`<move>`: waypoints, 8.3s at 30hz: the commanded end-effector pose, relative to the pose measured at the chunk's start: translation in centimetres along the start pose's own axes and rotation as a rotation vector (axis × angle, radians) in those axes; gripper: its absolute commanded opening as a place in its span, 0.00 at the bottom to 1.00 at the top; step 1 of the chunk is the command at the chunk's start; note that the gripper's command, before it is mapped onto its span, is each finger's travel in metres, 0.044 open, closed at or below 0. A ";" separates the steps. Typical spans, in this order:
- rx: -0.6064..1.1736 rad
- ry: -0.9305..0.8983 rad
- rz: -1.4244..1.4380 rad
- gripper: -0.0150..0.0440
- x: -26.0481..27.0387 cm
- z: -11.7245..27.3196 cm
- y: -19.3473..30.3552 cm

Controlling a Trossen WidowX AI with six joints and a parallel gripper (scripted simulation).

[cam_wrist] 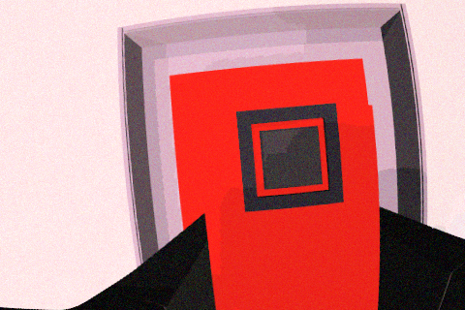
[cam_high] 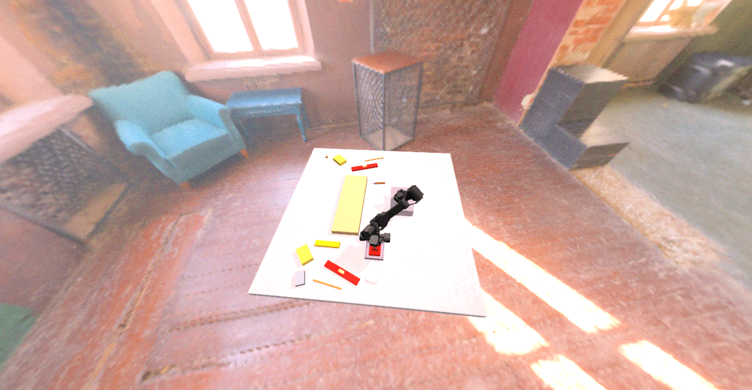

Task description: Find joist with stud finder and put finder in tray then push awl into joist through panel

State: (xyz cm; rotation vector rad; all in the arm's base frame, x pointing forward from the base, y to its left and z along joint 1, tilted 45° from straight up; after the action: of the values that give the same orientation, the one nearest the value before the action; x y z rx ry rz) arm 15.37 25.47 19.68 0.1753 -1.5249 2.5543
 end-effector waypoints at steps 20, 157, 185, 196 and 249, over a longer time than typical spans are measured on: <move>0.024 0.031 -0.025 1.00 -1.0 7.8 -1.8; 0.315 0.255 -1.412 0.25 -9.9 25.3 48.6; 1.545 0.382 -0.281 0.25 -16.8 28.3 42.4; 1.645 0.384 -0.190 0.25 -19.2 27.6 39.1; 1.851 0.440 -0.008 0.25 -24.7 16.5 16.3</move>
State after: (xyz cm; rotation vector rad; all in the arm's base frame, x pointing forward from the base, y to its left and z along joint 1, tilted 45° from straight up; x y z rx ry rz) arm 36.59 1.32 8.99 -0.1768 1.1645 2.6998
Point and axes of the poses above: the point midway between the two fingers, 35 mm back from their tips, its own z axis back along the fingers, its own x axis across the jaws, y = z × x, the point moved 4 cm from there along z, back along the fingers, and after that the axes turned 13 degrees about -z, right-handed, at the moved point
